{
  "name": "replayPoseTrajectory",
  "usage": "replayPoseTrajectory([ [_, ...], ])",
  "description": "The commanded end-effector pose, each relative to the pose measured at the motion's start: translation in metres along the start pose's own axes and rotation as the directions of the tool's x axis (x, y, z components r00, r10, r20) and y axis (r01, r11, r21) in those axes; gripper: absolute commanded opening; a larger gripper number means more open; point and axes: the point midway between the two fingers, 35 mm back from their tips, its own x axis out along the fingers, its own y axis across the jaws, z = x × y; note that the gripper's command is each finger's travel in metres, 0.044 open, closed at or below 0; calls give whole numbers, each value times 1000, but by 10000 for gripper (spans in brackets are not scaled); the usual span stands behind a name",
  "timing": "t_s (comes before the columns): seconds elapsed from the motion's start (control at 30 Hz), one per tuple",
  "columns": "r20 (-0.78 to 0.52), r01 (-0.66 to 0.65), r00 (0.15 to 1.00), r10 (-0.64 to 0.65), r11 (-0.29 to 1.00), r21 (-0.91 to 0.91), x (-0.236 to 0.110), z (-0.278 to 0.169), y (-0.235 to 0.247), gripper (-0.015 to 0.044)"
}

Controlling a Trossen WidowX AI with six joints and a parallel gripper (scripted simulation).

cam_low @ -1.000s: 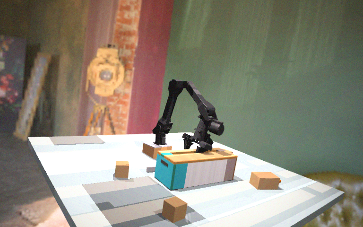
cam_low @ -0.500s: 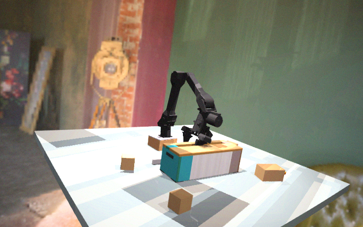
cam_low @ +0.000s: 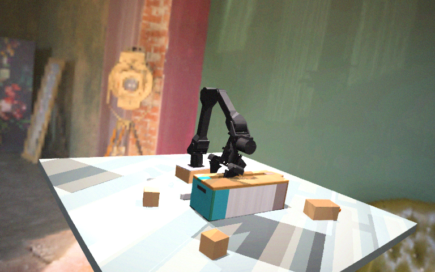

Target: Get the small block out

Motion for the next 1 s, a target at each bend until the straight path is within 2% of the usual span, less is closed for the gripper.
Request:
replayPoseTrajectory([
  [0.0,-5,6,1000,-6,1000,5,2,-11,-1,400],
  [0.6,-8,6,1000,-6,1000,5,16,-50,-1,400],
  [0.7,-8,5,1000,-5,1000,6,3,-54,-2,400],
  [0.87,-5,3,1000,-3,1000,10,-43,-68,0,400],
  [0.97,-5,3,1000,-3,1000,10,-45,-68,0,400],
])
